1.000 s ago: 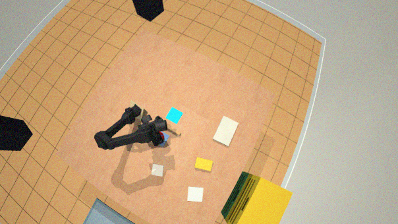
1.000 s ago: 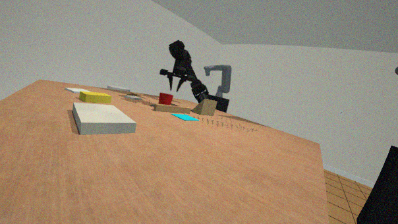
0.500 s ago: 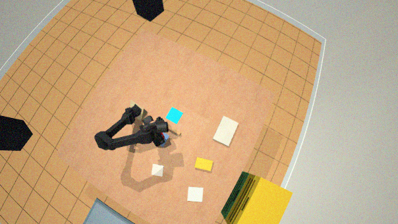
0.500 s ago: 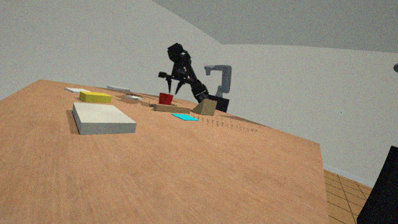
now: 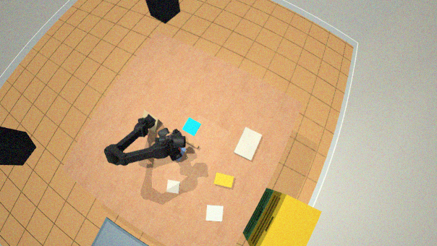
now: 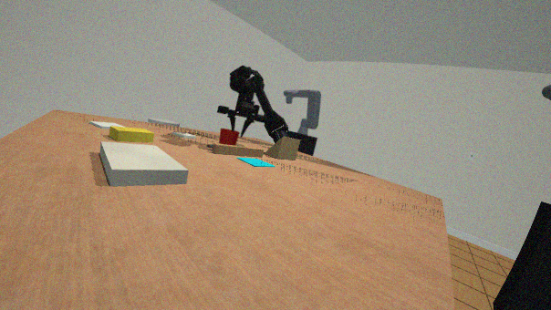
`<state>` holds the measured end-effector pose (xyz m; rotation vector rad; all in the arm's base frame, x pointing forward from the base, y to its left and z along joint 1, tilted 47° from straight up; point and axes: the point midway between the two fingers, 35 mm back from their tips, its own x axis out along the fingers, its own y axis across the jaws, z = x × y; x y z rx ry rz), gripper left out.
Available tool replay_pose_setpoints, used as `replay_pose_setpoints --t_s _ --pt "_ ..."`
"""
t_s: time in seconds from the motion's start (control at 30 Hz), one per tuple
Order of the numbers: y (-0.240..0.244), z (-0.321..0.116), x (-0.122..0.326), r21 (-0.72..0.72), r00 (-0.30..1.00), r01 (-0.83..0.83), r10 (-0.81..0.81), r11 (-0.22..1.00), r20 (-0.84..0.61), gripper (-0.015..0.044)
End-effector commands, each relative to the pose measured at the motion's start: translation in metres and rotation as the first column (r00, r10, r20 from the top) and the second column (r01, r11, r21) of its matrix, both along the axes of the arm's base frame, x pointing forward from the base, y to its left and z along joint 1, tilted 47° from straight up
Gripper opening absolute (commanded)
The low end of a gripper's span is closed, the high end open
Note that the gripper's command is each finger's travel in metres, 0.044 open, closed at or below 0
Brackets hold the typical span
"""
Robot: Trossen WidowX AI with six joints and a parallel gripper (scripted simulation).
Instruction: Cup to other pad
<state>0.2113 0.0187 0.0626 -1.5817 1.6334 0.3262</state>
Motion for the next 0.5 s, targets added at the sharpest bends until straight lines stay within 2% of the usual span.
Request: replay_pose_setpoints --t_s 0.0,0.47 --pt "-0.005 -0.004 -0.001 -0.005 1.0 -0.003 0.003 1.0 -0.004 0.0148" --pt "-0.018 -0.015 0.0 -0.009 1.0 -0.002 0.002 1.0 -0.003 0.0148"
